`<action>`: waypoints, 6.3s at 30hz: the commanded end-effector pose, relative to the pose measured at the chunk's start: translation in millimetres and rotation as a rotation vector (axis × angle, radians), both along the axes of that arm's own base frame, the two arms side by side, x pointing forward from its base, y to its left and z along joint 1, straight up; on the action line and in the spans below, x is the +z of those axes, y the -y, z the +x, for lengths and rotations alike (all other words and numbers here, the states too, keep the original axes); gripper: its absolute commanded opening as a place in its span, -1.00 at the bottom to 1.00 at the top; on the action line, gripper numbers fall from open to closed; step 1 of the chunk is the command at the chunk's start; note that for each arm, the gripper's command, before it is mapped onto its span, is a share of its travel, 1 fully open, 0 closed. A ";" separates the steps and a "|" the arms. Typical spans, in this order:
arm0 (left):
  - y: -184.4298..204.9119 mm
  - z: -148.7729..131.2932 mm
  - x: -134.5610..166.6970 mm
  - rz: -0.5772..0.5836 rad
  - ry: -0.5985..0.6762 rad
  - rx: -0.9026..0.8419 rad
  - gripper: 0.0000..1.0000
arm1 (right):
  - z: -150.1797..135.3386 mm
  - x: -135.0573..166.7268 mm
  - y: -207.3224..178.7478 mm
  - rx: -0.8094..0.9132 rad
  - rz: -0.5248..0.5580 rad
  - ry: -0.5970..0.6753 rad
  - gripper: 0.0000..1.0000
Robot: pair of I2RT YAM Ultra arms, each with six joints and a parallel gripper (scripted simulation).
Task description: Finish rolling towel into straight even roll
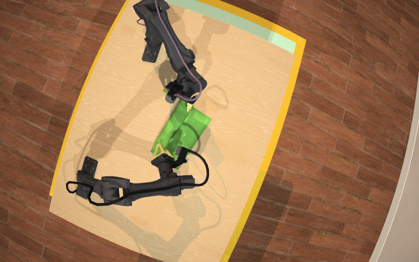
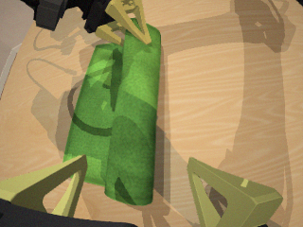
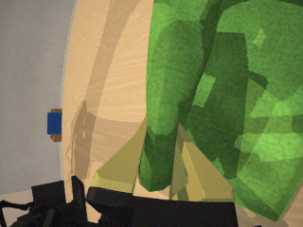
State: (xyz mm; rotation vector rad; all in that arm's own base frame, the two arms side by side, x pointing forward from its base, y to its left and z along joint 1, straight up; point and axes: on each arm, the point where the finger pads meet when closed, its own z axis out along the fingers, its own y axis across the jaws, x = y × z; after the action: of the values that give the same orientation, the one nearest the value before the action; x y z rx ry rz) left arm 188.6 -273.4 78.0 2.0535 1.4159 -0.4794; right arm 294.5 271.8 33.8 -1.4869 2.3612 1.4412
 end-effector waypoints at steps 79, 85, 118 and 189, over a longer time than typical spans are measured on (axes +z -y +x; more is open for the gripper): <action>12.8 14.8 -45.0 -0.054 0.068 -0.035 -0.39 | -1.2 2.9 2.1 0.017 -0.003 -0.024 0.31; 12.8 14.8 -45.0 -0.054 0.067 -0.035 -0.39 | -0.9 6.4 2.5 0.017 -0.003 -0.024 0.70; 12.8 14.8 -38.0 0.149 -0.562 -0.024 -0.39 | 19.1 50.2 35.3 0.002 -0.050 0.314 0.79; 12.8 14.8 -45.0 0.295 -1.012 -0.014 -0.39 | -6.9 -4.2 1.4 -0.016 -0.149 1.101 0.02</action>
State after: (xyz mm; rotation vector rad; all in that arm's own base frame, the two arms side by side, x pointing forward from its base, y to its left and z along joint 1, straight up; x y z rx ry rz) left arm 200.4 -285.2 34.1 2.1246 2.1219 -1.5296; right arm 288.2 267.9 30.6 -1.6474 1.7420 0.2304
